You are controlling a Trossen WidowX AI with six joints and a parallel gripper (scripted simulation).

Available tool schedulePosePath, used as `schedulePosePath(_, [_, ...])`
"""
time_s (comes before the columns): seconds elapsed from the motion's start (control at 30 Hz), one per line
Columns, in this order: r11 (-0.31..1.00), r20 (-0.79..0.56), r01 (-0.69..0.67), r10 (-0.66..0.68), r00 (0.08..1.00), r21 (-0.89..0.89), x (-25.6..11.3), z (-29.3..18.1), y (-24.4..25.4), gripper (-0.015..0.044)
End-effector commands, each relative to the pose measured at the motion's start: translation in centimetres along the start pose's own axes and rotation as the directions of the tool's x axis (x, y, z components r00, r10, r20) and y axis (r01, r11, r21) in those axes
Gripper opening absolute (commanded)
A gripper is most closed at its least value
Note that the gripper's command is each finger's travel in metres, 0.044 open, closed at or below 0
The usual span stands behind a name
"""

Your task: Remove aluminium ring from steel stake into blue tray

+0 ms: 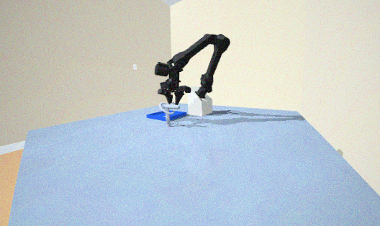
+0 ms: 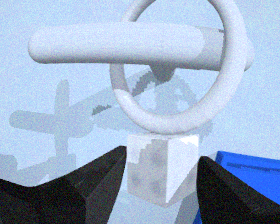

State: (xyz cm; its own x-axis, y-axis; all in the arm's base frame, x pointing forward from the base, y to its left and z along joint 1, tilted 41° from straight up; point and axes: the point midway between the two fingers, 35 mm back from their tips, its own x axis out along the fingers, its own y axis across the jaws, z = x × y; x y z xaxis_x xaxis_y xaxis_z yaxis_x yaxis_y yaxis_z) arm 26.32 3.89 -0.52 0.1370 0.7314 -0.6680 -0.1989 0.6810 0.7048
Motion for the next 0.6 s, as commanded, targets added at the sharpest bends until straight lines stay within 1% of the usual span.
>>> schedulePosePath(0.0, [0.999,0.006,0.032,-0.032,0.999,-0.007,0.0,0.0,0.4,0.0000])
schedulePosePath(0.57, [0.986,0.018,0.161,-0.161,0.987,-0.036,0.4,-0.2,2.4,0.0000])
